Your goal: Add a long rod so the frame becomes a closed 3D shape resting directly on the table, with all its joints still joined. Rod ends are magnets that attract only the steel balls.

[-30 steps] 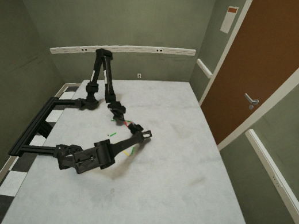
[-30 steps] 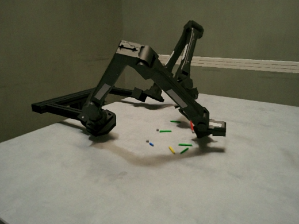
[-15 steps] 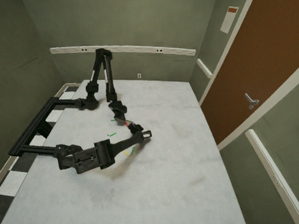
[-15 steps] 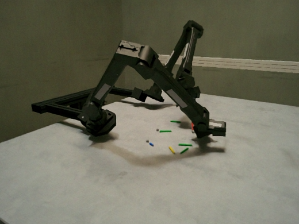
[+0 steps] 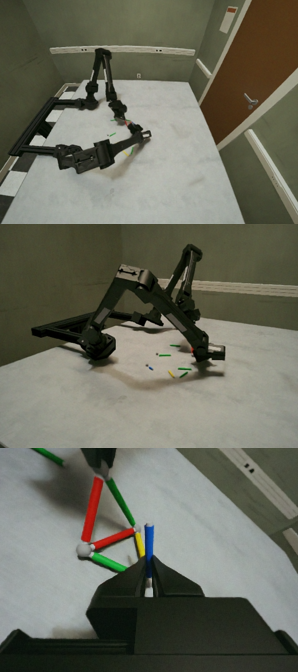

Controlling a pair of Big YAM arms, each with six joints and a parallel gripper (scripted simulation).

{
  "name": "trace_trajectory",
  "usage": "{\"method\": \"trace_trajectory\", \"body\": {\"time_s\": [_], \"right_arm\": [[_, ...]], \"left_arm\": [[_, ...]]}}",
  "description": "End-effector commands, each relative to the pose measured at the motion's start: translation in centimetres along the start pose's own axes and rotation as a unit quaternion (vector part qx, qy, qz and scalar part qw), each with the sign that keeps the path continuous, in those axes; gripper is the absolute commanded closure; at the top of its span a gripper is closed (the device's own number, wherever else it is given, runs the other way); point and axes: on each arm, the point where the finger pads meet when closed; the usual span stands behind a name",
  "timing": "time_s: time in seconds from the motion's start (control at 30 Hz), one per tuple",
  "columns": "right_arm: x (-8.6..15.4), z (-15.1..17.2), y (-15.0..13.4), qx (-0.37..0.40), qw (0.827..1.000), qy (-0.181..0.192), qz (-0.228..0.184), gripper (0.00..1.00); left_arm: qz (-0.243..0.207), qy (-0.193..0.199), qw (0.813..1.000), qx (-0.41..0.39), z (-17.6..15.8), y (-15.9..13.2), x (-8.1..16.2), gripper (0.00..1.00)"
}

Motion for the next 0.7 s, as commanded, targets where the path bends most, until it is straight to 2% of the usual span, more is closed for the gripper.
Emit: {"method": "trace_trajectory", "body": {"time_s": [0.0, 0.07, 0.27, 0.67], "right_arm": [[0.1, -1.0, -0.5, 0.007, 1.000, -0.006, 0.003, 1.00], [0.1, -1.0, -0.5, 0.007, 1.000, -0.006, 0.003, 1.00], [0.1, -1.0, -0.5, 0.007, 1.000, -0.006, 0.003, 1.00], [0.1, -1.0, -0.5, 0.007, 1.000, -0.006, 0.003, 1.00]], "left_arm": [[-0.032, -0.012, 0.999, 0.033, -0.9, 3.6, 0.8, 1.00], [-0.022, -0.009, 1.000, 0.019, -1.0, 3.0, 0.4, 1.00], [-0.027, -0.006, 0.999, 0.025, -0.6, 4.5, 0.1, 1.00], [0.004, 0.002, 1.000, -0.001, -0.9, 4.3, -1.3, 1.00]]}}
Point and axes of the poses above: on each arm, the point where the finger pads meet when closed, its own x axis back along the fingers, its own z axis across the jaws, y = z × x, and after that the axes turned 11 degrees about x, right-handed
